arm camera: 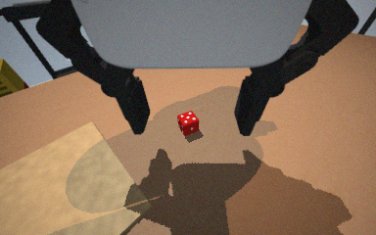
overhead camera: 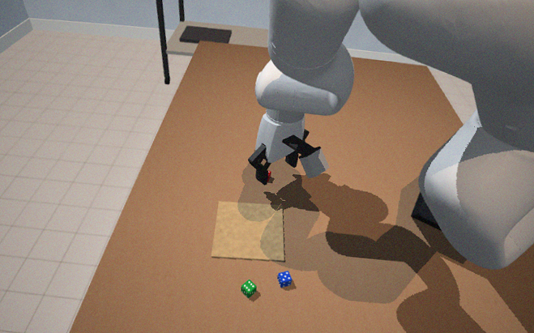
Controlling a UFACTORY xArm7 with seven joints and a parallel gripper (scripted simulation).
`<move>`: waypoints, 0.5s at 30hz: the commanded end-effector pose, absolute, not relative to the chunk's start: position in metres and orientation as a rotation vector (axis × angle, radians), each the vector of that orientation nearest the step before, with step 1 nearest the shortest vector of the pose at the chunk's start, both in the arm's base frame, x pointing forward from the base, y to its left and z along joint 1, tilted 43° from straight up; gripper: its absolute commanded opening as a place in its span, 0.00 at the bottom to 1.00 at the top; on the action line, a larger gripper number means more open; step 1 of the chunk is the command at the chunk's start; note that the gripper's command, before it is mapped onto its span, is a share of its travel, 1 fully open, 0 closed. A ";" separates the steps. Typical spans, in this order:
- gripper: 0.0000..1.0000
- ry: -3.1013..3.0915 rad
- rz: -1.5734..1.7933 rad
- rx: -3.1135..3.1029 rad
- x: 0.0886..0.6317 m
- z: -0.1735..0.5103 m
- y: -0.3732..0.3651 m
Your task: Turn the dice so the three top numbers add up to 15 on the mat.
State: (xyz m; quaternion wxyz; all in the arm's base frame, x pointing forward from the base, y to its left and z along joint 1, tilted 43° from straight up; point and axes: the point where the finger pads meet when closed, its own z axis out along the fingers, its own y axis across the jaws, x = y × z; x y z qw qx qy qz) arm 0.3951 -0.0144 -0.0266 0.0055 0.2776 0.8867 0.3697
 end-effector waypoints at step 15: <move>1.00 2.773 1.154 0.871 0.394 -0.024 -0.013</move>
